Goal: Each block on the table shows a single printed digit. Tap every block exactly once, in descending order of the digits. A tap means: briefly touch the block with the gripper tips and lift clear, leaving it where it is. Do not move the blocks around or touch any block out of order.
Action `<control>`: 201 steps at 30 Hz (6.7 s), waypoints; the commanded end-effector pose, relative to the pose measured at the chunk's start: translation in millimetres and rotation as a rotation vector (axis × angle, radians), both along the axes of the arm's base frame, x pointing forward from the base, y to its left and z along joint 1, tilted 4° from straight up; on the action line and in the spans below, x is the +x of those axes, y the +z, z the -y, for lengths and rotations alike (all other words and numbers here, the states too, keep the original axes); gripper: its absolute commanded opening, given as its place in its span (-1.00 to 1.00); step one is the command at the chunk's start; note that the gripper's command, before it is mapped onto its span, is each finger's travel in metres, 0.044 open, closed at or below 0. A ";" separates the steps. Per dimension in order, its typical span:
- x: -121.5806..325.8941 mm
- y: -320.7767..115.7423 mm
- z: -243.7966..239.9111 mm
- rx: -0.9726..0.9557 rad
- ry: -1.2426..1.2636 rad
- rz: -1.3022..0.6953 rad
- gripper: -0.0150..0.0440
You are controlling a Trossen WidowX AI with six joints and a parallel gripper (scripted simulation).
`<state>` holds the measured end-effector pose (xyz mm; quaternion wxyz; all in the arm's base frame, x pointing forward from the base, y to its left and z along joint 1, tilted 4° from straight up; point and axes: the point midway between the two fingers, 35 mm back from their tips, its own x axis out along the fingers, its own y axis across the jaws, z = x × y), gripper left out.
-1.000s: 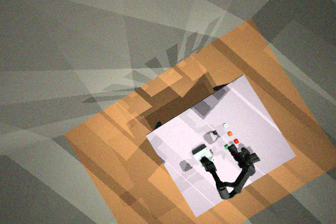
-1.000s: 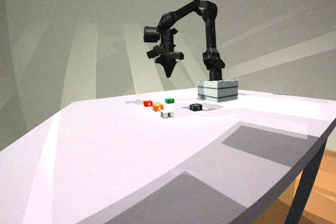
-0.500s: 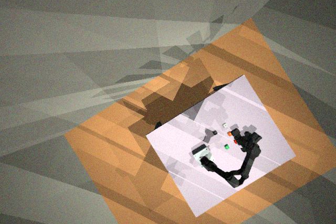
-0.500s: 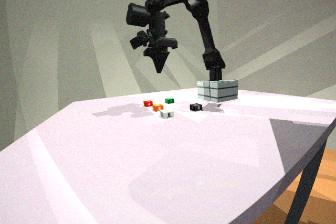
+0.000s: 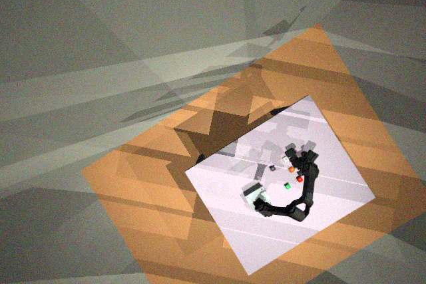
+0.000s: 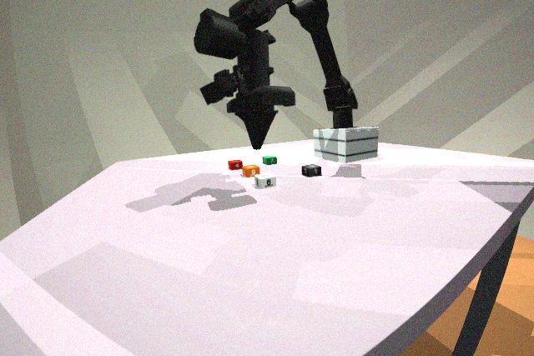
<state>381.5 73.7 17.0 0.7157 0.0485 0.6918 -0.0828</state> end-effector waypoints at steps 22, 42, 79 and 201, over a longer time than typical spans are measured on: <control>-6.1 -52.3 3.3 -0.005 -0.004 -0.023 -0.42; -5.6 -20.6 1.0 -0.002 -0.001 -0.021 -0.42; -43.3 -16.9 179.6 -0.024 -0.005 -0.026 -0.42; -109.1 15.2 -60.6 0.002 -0.004 -0.032 0.20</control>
